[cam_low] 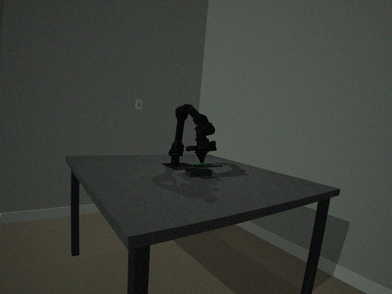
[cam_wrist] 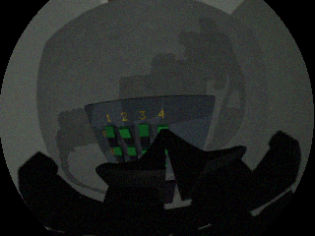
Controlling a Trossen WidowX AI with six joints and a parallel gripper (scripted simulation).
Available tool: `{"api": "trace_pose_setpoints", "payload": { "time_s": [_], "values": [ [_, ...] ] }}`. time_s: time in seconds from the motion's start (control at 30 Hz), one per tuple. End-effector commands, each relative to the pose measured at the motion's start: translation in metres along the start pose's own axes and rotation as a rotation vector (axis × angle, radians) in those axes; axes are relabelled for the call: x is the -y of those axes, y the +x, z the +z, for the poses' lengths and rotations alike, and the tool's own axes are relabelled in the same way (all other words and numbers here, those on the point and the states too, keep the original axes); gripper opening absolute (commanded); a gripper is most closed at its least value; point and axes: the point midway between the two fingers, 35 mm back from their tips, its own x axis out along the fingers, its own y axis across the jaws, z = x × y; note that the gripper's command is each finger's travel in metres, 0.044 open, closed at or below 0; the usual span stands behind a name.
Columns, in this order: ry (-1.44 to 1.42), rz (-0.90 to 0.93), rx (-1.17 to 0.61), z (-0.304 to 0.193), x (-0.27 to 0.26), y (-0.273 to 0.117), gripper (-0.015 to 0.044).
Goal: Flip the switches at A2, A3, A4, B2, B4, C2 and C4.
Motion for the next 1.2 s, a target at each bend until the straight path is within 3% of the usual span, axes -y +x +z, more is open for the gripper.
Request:
{"api": "trace_pose_setpoints", "payload": {
  "time_s": [0.0,1.17],
  "values": [
    [-0.002,0.004,-0.001,-0.0004,-0.0007,0.0009,0.0],
    [-0.002,0.004,-0.001,-0.0003,-0.0007,0.0054,0.0]
  ]
}}
